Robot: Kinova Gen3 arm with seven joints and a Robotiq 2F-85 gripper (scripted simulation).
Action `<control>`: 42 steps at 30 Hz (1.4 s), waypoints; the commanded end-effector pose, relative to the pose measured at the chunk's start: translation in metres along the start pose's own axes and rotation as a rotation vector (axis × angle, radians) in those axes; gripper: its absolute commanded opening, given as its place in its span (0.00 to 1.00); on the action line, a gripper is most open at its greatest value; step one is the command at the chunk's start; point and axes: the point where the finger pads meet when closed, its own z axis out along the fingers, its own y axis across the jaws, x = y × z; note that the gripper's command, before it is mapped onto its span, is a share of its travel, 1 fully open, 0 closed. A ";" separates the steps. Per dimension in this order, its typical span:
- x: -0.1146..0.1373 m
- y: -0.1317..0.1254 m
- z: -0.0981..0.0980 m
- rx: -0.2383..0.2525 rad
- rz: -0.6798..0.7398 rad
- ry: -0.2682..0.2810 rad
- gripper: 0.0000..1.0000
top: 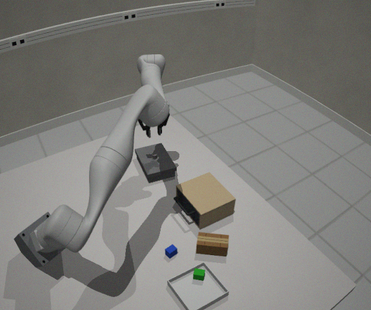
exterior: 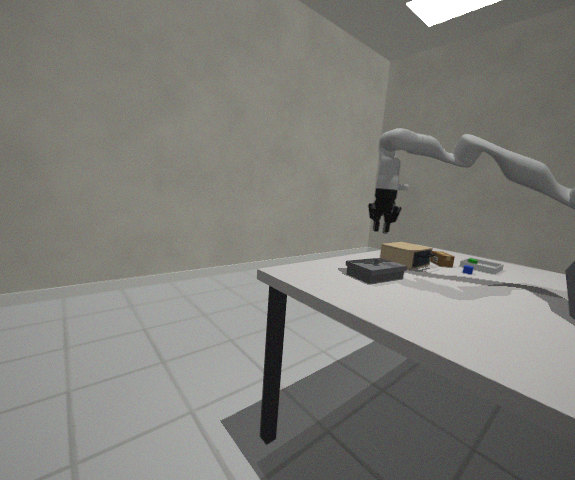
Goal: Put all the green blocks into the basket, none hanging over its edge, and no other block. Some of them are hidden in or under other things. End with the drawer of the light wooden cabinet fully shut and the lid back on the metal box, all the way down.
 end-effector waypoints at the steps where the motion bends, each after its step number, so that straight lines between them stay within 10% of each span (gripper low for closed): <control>1: -0.002 0.004 -0.002 -0.006 -0.009 -0.002 0.48; 42: -0.002 0.005 0.024 -0.009 -0.003 0.002 0.48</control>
